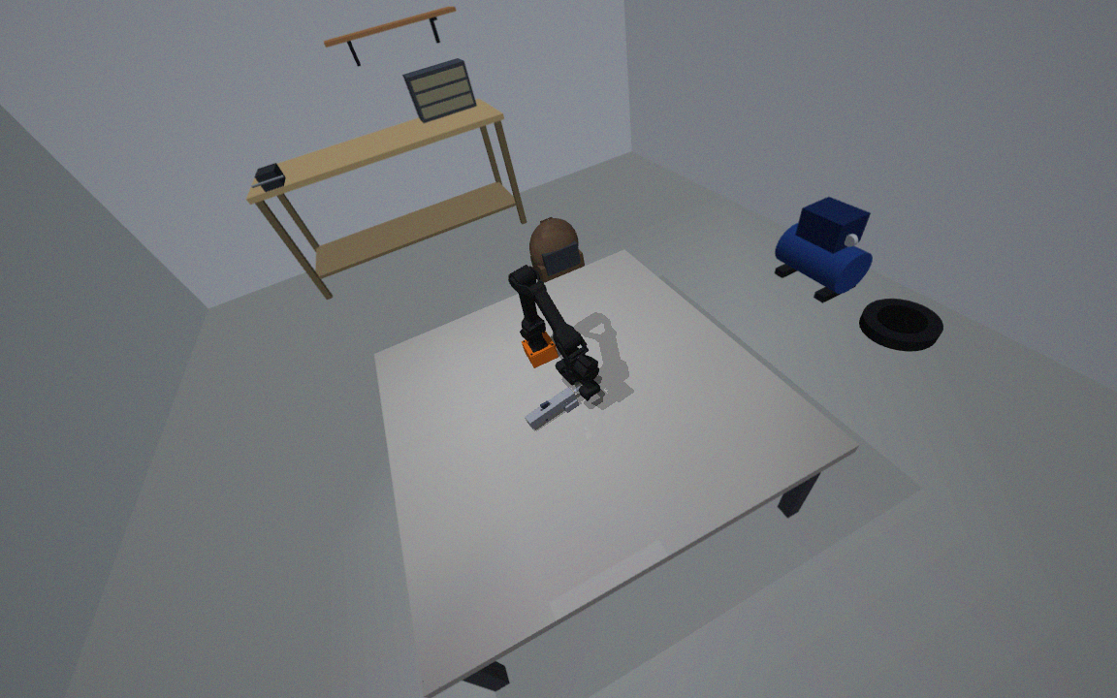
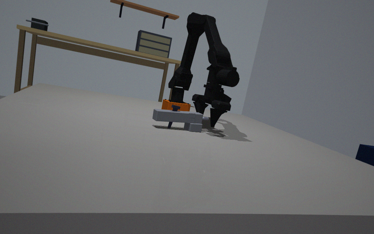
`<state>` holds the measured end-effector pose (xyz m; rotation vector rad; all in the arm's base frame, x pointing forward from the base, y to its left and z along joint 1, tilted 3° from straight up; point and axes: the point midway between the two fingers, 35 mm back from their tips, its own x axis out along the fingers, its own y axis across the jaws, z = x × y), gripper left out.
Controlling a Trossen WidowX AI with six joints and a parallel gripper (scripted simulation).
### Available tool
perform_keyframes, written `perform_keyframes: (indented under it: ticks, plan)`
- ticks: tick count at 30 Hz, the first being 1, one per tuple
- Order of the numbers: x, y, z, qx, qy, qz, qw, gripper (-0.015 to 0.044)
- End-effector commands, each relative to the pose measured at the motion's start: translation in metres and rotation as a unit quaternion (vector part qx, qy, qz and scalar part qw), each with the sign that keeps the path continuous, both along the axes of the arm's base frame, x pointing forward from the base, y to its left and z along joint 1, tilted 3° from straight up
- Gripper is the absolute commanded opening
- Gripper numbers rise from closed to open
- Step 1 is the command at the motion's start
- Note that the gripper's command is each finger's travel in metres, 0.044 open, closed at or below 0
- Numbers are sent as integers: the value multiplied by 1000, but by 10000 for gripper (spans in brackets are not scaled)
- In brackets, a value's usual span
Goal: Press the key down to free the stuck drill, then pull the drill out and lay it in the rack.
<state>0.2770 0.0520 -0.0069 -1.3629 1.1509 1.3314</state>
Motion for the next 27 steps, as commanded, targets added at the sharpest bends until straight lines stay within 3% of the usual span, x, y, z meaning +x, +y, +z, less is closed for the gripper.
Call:
perform_keyframes:
  ticks: [1,8,24,27]
  plan:
    - [-2,-2,-9,1,3,2,1000,440]
    - [-2,-4,-14,1,3,2,1000,440]
    - [-1,-4,-11,0,1,0,1000,20]
    - [-1,-4,-11,0,1,0,1000,0]
